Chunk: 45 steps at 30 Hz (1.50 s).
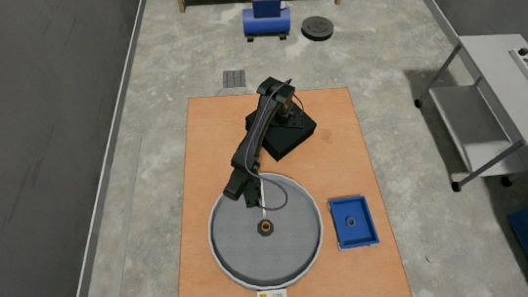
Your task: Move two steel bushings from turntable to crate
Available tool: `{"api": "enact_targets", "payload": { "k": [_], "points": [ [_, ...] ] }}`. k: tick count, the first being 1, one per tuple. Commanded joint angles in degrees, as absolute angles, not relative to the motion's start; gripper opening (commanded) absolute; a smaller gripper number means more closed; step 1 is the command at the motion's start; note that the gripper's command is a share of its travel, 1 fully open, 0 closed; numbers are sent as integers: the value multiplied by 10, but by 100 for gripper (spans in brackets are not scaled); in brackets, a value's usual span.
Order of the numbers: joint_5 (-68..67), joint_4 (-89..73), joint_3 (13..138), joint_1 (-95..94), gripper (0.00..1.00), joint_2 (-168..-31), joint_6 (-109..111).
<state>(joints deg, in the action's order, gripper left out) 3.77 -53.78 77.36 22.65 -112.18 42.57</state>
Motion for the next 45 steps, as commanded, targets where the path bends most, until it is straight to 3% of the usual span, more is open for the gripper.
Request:
{"api": "enact_targets", "payload": {
  "k": [1,45],
  "points": [
    [49,-528,770,221,13,-1105,421],
    [49,-519,755,218,12,-1106,418]
  ]
}}
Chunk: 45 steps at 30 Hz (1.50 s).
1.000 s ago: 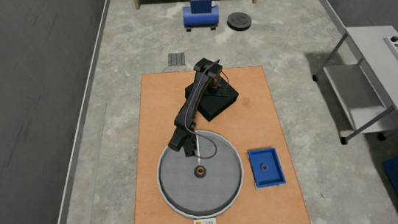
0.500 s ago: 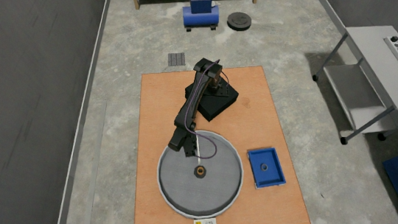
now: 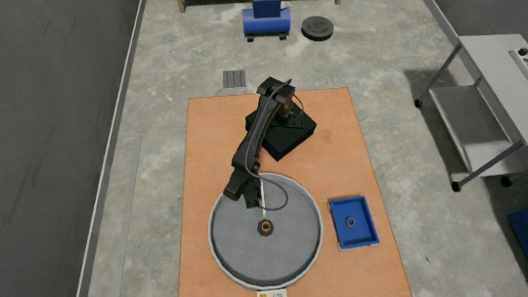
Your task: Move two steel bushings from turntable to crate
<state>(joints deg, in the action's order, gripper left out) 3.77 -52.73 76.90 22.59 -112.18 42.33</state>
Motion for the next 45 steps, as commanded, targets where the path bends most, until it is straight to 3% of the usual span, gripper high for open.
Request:
{"api": "enact_targets", "payload": {
  "k": [1,45],
  "points": [
    [49,-518,752,217,12,-1105,418],
    [48,-531,775,226,12,-1104,422]
  ]
}}
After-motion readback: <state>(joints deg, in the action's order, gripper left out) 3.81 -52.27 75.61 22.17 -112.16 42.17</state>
